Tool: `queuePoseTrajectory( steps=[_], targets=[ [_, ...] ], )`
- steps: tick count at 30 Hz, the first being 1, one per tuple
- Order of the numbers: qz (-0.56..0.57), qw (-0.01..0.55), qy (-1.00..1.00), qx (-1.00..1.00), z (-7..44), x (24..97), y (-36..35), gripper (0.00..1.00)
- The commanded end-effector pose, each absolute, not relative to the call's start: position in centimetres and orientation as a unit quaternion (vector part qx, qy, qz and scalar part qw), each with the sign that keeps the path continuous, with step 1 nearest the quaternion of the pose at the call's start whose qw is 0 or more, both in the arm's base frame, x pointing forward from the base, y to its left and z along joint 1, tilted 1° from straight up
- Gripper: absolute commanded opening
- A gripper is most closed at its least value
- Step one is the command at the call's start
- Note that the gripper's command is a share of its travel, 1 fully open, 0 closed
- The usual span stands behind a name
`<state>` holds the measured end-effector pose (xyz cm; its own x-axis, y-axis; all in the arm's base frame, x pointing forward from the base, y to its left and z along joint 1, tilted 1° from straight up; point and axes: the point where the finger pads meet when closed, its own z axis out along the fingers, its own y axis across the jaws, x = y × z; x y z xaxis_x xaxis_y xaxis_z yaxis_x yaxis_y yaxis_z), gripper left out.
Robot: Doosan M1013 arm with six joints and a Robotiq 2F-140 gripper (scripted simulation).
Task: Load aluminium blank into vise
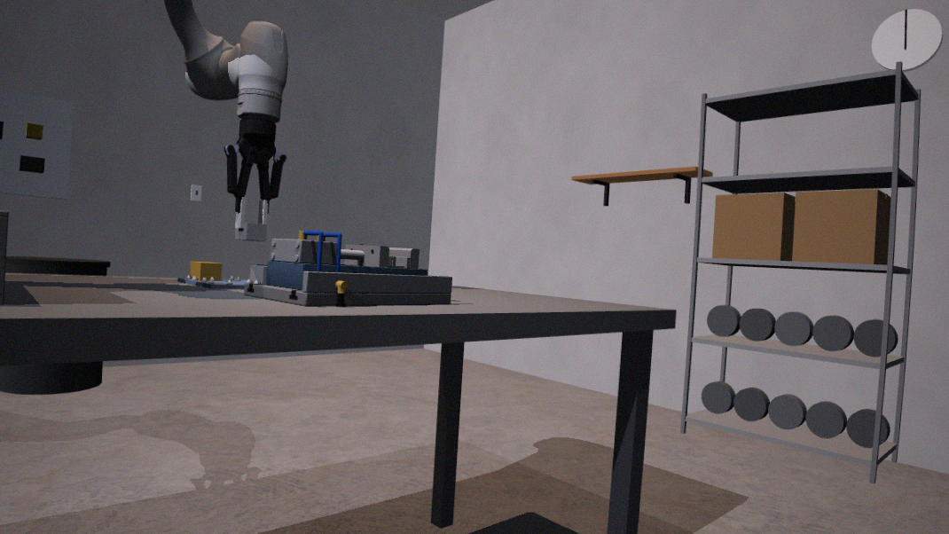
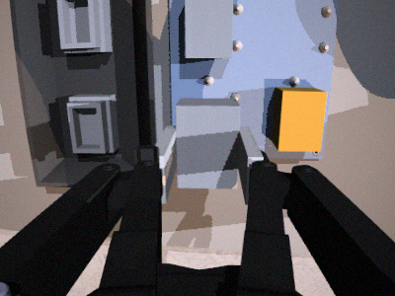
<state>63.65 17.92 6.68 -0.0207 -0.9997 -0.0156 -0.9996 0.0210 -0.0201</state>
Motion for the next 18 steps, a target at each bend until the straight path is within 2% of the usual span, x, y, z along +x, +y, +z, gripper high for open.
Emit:
queuePoseTrajectory(
  steps=[1, 18],
  targets=[
    [-0.002, 0.013, 0.714, -0.7, 7.7, 63.6, 17.9, 0.0],
    [-0.002, 0.013, 0.714, -0.7, 9.7, 63.8, 17.5, 0.0]
  ],
)
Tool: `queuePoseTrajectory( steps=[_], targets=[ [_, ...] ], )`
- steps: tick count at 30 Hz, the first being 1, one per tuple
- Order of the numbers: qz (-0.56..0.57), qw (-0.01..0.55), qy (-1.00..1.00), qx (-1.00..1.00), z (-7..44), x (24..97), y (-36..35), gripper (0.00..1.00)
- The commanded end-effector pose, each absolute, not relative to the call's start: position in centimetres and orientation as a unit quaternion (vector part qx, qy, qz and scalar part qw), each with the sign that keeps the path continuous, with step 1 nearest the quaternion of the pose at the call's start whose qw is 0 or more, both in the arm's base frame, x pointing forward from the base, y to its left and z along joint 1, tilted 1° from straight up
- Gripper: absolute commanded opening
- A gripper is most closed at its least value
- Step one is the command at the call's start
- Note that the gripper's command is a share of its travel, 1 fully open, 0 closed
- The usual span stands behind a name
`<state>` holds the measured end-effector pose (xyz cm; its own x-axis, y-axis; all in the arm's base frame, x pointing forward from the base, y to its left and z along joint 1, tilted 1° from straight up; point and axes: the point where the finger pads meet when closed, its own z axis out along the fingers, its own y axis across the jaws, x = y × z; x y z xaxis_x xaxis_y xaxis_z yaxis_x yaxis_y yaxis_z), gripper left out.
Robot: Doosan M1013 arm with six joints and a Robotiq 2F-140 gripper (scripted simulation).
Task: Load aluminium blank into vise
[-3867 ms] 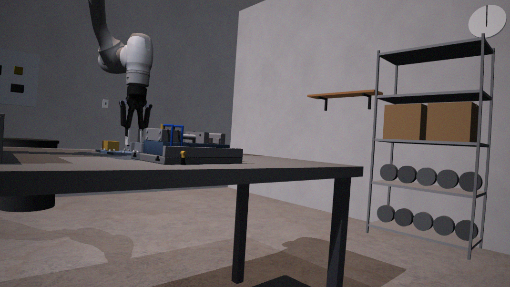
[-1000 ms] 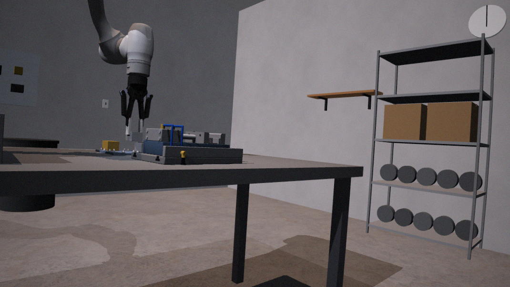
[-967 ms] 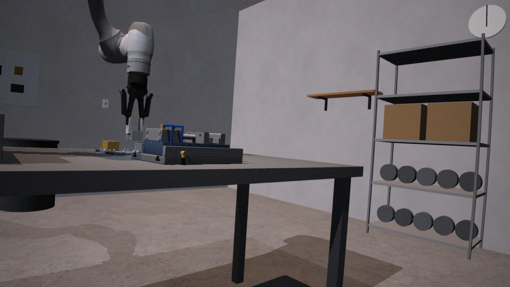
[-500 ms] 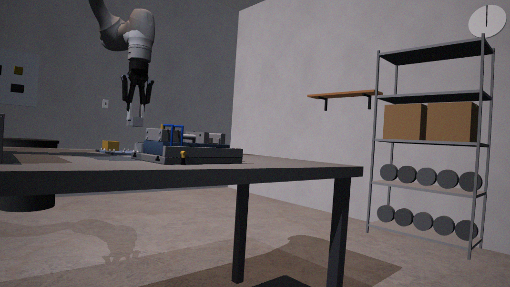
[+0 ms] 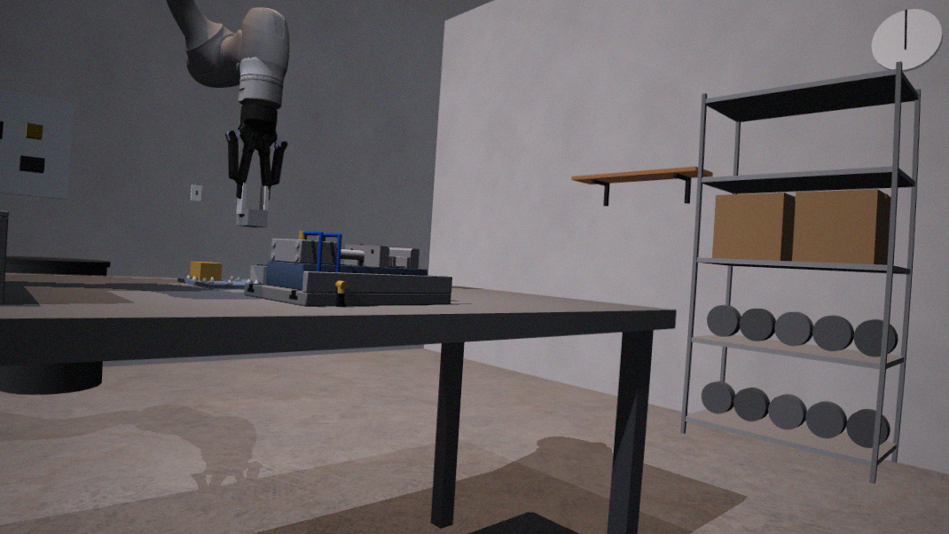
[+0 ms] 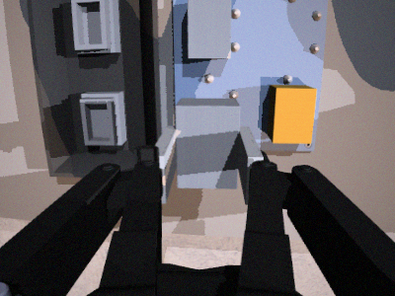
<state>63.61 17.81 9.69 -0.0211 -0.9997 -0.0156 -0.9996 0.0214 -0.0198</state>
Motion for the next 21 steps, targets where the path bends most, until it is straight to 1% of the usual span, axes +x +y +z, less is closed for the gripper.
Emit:
queuePoseTrajectory(
  steps=[1, 5, 7, 8, 10, 21],
  targets=[
    [-0.002, 0.013, 0.714, -0.7, 9.7, 64.2, 16.8, 0.0],
    [-0.002, 0.012, 0.71, -0.704, 9.7, 66.8, 11.4, 0.0],
    [-0.002, 0.012, 0.71, -0.704, 9.7, 66.8, 11.4, 0.0],
    [-0.002, 0.012, 0.709, -0.705, 9.7, 68.0, 8.5, 0.0],
    [-0.002, 0.012, 0.708, -0.706, 9.7, 68.5, 7.3, 0.0],
    [-0.002, 0.012, 0.701, -0.714, 9.5, 71.7, -5.9, 0.0]
  ],
)
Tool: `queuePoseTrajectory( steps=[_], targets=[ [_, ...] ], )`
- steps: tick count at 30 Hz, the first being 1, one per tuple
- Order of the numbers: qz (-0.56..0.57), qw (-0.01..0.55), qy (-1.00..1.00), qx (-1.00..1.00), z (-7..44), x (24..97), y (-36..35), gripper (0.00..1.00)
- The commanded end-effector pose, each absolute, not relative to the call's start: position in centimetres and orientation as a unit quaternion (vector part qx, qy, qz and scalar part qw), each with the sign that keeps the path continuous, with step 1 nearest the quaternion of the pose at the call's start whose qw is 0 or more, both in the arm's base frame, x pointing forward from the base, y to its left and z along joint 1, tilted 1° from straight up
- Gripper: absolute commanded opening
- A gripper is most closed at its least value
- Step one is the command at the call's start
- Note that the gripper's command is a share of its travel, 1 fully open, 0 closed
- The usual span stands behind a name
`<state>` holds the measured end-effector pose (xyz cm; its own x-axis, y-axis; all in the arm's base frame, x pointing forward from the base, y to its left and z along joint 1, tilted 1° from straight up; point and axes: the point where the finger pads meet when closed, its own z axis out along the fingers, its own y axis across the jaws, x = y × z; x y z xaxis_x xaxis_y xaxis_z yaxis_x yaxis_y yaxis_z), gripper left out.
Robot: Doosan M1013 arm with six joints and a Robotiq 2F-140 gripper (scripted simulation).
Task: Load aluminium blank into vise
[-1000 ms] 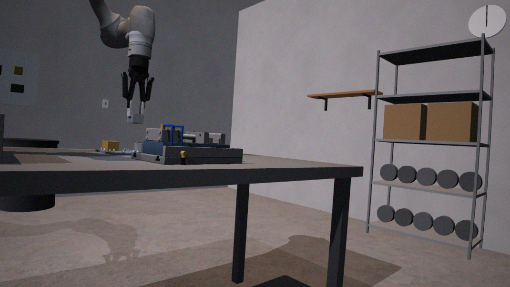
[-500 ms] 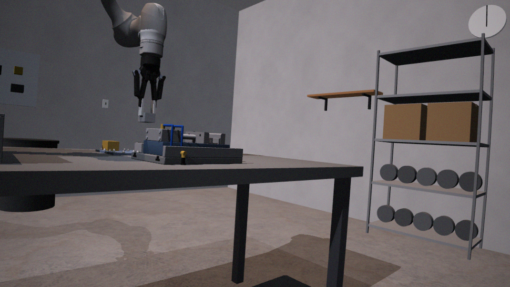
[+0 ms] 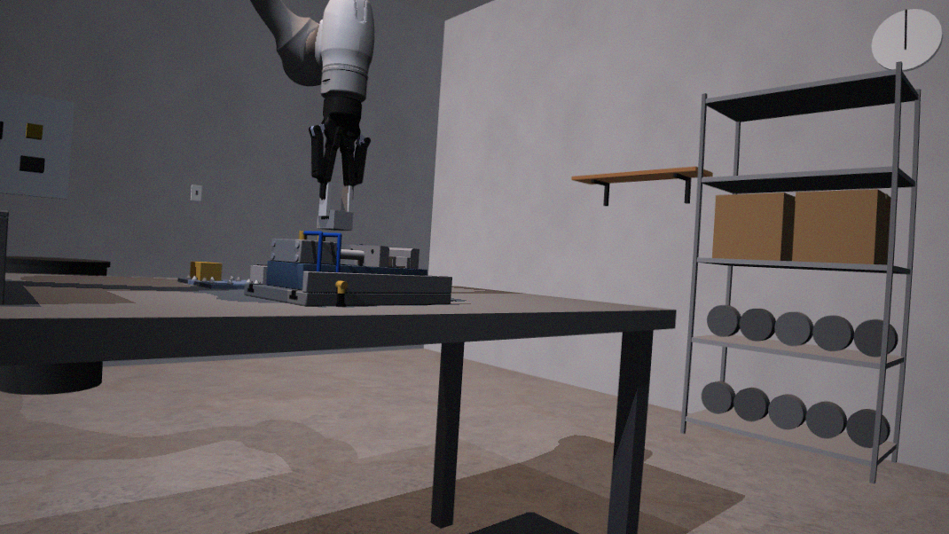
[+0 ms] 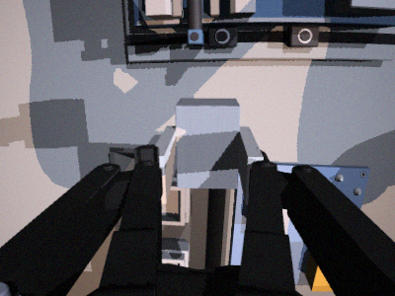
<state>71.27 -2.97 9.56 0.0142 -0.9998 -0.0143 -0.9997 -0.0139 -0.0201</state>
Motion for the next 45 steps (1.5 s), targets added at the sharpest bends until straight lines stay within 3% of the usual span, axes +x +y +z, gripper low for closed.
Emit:
queuePoseTrajectory(
  steps=[1, 12, 45],
  targets=[
    [-0.002, 0.012, 0.7, -0.714, 9.5, 71.9, -7.1, 0.0],
    [-0.002, 0.013, 0.694, -0.72, 9.3, 72.4, -18.1, 0.0],
    [-0.002, 0.013, 0.694, -0.72, 9.3, 72.4, -18.2, 0.0]
  ],
)
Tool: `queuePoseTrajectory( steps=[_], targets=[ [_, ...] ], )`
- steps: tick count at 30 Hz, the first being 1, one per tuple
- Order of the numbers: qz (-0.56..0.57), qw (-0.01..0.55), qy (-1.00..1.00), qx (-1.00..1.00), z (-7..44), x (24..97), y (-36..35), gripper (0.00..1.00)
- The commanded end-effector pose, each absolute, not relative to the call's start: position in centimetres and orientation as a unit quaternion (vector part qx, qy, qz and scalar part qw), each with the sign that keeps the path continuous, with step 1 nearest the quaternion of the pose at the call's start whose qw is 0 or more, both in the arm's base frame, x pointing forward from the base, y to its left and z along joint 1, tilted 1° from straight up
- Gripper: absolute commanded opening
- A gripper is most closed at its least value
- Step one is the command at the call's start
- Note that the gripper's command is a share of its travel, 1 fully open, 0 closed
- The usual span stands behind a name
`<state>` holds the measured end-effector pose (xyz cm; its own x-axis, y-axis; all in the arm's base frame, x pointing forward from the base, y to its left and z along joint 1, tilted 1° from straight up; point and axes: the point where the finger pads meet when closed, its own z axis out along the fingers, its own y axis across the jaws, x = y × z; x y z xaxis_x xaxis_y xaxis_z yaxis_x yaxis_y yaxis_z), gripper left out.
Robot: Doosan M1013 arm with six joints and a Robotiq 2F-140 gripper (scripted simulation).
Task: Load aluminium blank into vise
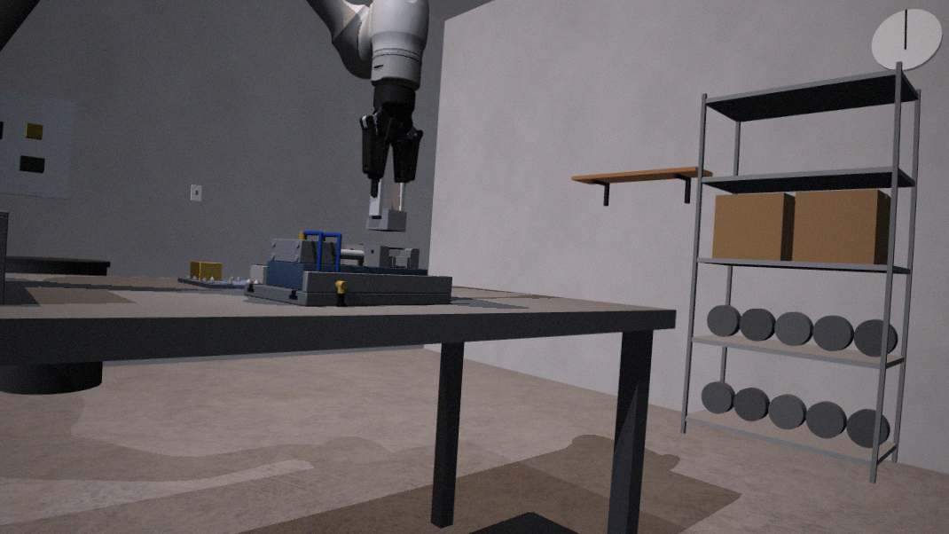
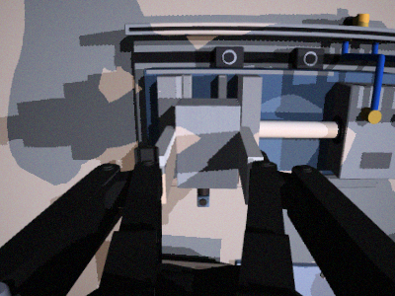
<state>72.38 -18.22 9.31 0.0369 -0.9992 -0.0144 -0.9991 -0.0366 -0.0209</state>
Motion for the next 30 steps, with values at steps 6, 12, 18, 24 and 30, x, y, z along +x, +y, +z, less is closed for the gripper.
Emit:
queuePoseTrajectory(
  steps=[6, 12, 18, 24, 30],
  targets=[
    [-0.002, 0.013, 0.694, -0.72, 9.33, 72.37, -18.22, 0.0],
    [-0.002, 0.013, 0.694, -0.72, 9.3, 72.38, -18.22, 0.0],
    [-0.002, 0.013, 0.694, -0.72, 9.16, 72.38, -18.22, 0.0],
    [-0.002, 0.013, 0.694, -0.72, 8.88, 72.39, -18.21, 0.0],
    [-0.002, 0.013, 0.694, -0.72, 8.63, 72.4, -18.21, 0.0]
  ],
)
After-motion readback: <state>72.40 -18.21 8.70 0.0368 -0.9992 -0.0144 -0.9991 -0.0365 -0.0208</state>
